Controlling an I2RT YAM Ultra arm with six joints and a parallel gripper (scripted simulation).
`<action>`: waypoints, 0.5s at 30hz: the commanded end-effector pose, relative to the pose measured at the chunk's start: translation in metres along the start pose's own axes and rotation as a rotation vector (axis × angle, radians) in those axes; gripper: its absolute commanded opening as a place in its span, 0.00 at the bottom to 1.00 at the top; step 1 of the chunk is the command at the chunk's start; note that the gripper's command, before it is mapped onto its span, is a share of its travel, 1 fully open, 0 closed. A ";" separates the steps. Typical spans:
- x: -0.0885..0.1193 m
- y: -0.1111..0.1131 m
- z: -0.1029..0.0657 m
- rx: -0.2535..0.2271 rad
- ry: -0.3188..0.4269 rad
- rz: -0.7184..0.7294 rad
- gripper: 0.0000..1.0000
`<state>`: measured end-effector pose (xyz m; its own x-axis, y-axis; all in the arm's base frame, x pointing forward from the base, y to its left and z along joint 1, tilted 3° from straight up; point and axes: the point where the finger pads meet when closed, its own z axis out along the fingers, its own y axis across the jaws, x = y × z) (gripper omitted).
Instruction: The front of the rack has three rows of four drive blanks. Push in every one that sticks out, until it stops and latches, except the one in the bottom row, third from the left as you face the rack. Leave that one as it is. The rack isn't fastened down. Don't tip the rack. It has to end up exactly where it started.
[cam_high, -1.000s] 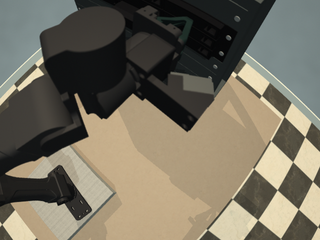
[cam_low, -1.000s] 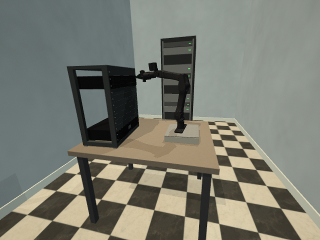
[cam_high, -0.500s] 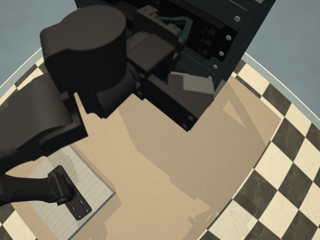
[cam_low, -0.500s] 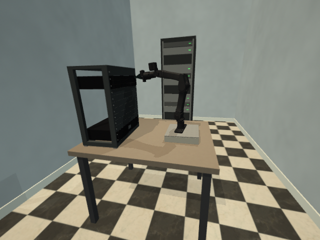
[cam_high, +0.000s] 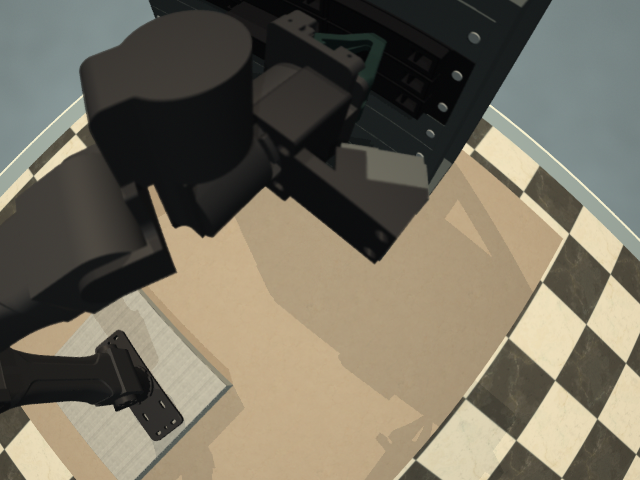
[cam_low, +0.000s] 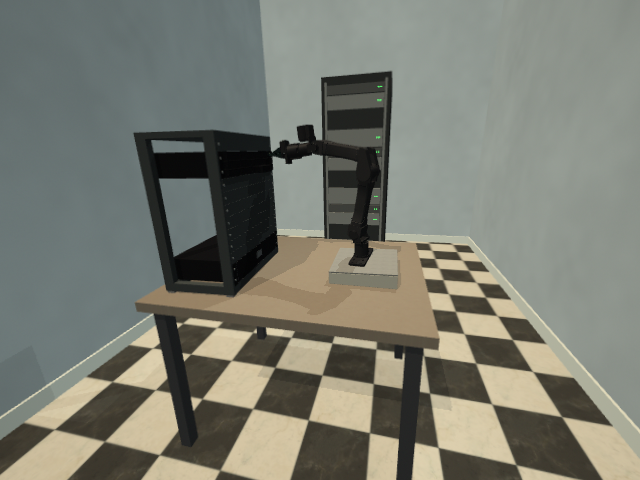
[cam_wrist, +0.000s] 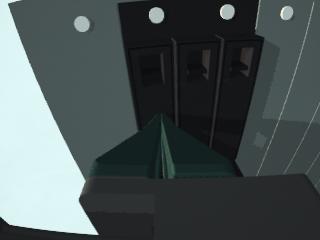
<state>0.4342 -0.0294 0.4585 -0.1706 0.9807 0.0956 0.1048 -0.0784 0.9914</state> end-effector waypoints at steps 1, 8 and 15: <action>0.009 0.046 -0.001 -0.132 0.008 -0.073 0.00; 0.005 0.038 -0.035 -0.126 0.000 -0.071 0.00; 0.006 0.026 -0.095 -0.104 -0.001 -0.054 0.00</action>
<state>0.3698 -0.0454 0.4949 -0.1395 0.9892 0.0445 -0.0110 -0.0465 0.9989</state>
